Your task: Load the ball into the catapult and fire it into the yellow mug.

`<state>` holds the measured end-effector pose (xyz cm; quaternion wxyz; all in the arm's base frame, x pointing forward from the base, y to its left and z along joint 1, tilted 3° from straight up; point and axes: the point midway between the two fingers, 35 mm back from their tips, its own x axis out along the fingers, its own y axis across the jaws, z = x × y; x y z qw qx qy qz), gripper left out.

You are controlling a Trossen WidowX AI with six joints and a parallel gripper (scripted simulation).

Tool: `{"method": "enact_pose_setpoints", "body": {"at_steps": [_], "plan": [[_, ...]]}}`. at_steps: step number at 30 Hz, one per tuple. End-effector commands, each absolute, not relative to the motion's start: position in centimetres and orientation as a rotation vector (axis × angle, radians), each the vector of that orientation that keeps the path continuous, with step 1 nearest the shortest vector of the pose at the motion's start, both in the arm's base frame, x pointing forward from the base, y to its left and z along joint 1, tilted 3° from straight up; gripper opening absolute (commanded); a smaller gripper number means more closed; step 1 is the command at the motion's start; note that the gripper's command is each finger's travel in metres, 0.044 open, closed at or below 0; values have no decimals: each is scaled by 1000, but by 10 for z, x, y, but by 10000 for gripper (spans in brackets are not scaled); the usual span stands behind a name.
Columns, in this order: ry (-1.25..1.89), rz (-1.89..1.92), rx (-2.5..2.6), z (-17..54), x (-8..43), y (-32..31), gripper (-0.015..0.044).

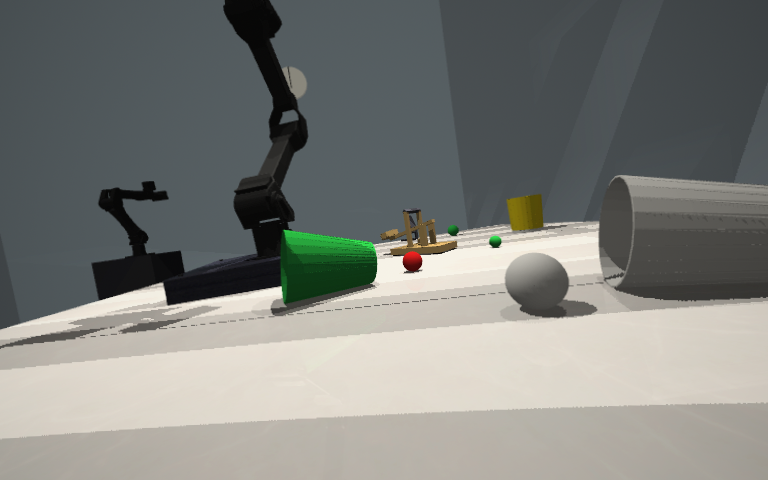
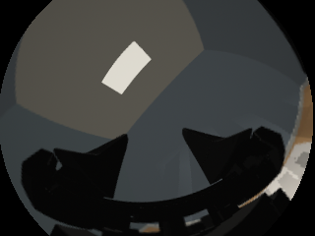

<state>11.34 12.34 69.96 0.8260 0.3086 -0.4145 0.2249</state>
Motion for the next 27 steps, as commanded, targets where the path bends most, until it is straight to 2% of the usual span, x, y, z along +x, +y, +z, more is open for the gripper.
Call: {"method": "enact_pose_setpoints", "body": {"at_steps": [1, 2, 13, 27], "plan": [[-883, 478, 658, 700, 113, 123, 426], [-889, 479, 664, 701, 111, 120, 440], [-993, 487, 825, 715, 79, 57, 440], [-1082, 451, 975, 714, 66, -22, 440]]}}
